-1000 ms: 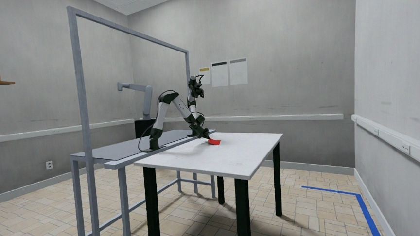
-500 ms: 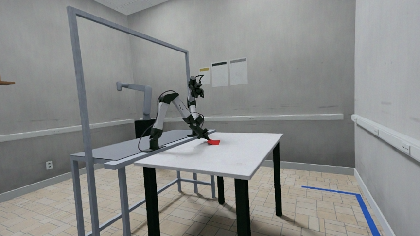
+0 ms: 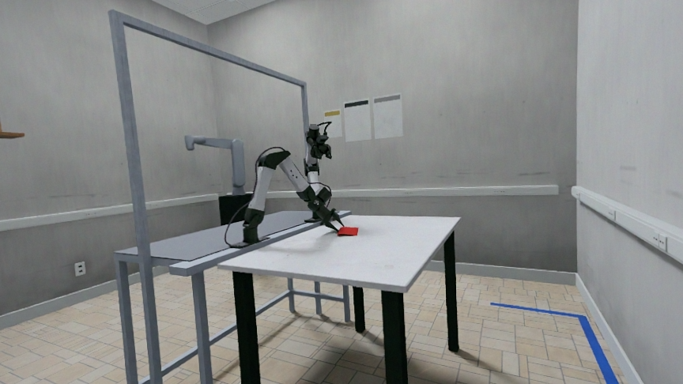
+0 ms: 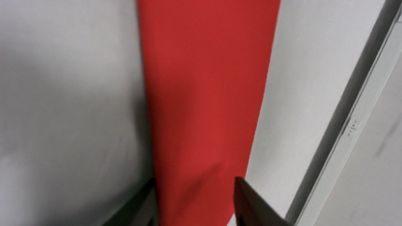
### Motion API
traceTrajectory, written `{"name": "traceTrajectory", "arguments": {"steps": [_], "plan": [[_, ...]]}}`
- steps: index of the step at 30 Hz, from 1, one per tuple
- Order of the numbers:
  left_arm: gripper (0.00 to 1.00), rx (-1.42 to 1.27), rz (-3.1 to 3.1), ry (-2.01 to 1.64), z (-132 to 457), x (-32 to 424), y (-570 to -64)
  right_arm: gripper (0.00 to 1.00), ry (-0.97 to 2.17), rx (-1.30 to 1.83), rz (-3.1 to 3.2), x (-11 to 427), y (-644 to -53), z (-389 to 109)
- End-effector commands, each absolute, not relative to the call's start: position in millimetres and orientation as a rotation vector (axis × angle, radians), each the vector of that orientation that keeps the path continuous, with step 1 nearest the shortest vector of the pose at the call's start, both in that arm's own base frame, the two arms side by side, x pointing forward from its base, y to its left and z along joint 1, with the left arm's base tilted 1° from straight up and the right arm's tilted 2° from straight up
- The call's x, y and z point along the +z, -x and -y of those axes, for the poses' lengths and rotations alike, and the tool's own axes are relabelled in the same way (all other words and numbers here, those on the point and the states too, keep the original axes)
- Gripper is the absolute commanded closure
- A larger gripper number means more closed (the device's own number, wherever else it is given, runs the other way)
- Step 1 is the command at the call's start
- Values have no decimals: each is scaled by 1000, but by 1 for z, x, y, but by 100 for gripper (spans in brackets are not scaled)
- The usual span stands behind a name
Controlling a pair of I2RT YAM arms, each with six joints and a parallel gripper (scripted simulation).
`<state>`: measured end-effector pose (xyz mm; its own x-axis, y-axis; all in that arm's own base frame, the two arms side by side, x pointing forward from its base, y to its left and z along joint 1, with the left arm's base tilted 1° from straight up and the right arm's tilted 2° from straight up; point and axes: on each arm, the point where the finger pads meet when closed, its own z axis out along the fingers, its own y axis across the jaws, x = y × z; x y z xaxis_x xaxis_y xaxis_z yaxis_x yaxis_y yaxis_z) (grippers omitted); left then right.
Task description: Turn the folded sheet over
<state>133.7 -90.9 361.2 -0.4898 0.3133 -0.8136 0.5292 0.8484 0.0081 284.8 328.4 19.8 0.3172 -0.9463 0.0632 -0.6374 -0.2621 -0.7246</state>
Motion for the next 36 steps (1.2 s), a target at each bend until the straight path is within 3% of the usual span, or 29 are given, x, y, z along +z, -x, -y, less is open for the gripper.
{"name": "traceTrajectory", "arguments": {"steps": [1,3,4,12,17,20,27,36], "plan": [[35,-289,-2144,-628,91,356,-133,64,1979,-687,-1399,39,-272,-319],[35,-285,-2152,-636,92,353,-133,41,1979,-688,-1399,40,-267,-317],[35,-291,-2154,-648,93,352,-132,35,1979,-688,-1399,43,-263,-315],[35,-287,-2165,-667,94,348,-131,35,1953,-674,-1395,79,-239,-317],[35,-287,-2165,-667,94,348,-131,35,1963,-668,-1393,75,-240,-321],[1,-313,-2139,-675,104,354,-137,35,1963,-668,-1394,75,-241,-321],[0,-305,-2177,-716,133,349,-161,35,1963,-668,-1394,75,-241,-321],[0,-225,-2389,-785,189,291,-239,35,1963,-668,-1394,75,-241,-321]]}}
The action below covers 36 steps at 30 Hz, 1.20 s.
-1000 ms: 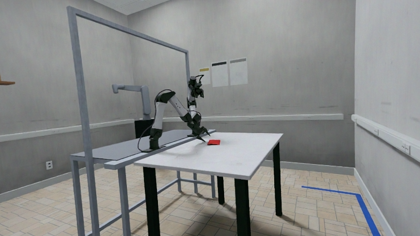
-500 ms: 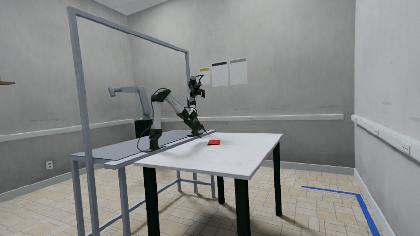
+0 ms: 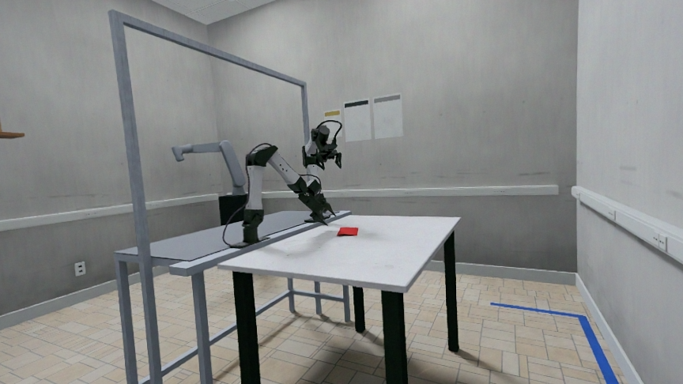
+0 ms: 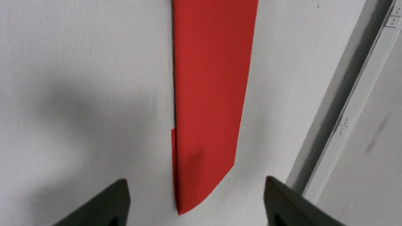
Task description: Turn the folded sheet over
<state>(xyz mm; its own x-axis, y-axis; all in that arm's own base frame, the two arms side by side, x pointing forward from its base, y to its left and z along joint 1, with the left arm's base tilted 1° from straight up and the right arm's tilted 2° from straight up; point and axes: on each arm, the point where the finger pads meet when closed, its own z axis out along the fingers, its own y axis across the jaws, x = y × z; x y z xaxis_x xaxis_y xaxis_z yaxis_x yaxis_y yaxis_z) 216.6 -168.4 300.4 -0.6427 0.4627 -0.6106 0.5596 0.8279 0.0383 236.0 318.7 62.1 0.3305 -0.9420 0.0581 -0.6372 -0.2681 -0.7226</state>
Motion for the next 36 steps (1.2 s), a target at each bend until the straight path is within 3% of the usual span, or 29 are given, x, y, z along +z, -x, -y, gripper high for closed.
{"name": "traceTrajectory", "arguments": {"steps": [1,15,36], "plan": [[0,-216,-2418,-790,193,281,-248,35,1963,-668,-1394,75,-241,-321],[0,-152,-2584,-802,201,224,-287,35,1963,-668,-1394,75,-241,-321],[0,-153,-2585,-801,201,224,-287,35,1977,-674,-1395,70,-239,-318]]}}
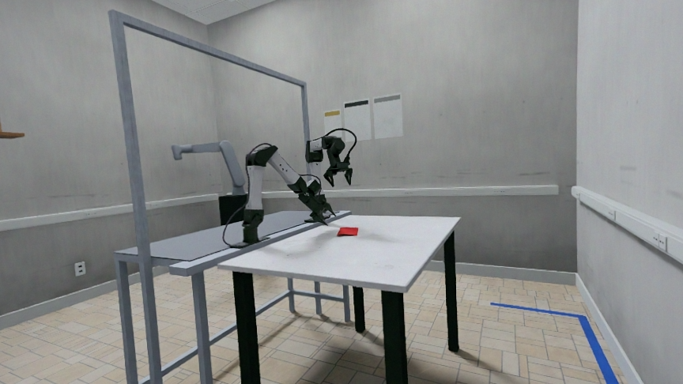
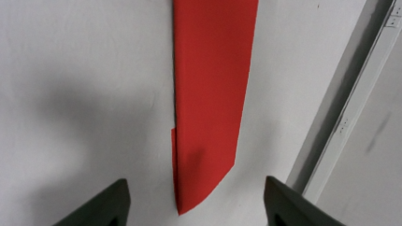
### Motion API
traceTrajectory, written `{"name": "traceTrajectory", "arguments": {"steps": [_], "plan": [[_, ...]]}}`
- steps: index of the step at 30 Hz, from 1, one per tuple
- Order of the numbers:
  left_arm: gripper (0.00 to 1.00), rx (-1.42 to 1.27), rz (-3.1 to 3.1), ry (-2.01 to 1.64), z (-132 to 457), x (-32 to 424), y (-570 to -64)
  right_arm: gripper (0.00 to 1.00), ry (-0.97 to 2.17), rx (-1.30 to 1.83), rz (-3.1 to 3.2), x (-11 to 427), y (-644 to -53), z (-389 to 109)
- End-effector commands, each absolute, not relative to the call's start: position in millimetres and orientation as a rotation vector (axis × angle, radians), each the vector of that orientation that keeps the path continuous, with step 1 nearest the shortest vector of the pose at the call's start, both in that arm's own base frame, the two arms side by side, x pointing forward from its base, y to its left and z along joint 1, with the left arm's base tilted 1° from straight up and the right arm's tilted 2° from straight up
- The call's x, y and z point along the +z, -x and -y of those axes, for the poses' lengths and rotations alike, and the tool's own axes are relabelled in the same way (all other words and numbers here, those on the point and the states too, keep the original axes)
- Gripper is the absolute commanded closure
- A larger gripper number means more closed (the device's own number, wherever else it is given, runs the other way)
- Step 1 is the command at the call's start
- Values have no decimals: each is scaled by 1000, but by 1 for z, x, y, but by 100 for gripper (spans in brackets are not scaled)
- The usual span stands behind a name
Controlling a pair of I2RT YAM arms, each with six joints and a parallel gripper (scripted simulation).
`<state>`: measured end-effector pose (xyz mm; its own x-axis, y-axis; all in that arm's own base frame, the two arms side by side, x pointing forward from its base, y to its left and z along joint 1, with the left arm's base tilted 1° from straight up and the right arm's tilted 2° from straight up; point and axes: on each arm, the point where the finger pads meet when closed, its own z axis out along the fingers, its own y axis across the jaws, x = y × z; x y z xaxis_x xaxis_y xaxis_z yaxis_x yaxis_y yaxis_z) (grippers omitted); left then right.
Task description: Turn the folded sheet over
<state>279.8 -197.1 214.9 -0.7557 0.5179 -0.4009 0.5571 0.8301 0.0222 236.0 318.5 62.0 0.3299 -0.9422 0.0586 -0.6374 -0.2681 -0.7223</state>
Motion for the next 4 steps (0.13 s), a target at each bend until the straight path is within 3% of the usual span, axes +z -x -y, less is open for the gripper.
{"name": "traceTrajectory", "arguments": {"steps": [1,4], "plan": [[0,-153,-2585,-801,201,224,-287,35,1977,-674,-1395,70,-239,-318],[0,-153,-2585,-801,201,224,-287,35,1977,-674,-1395,70,-239,-318]]}}
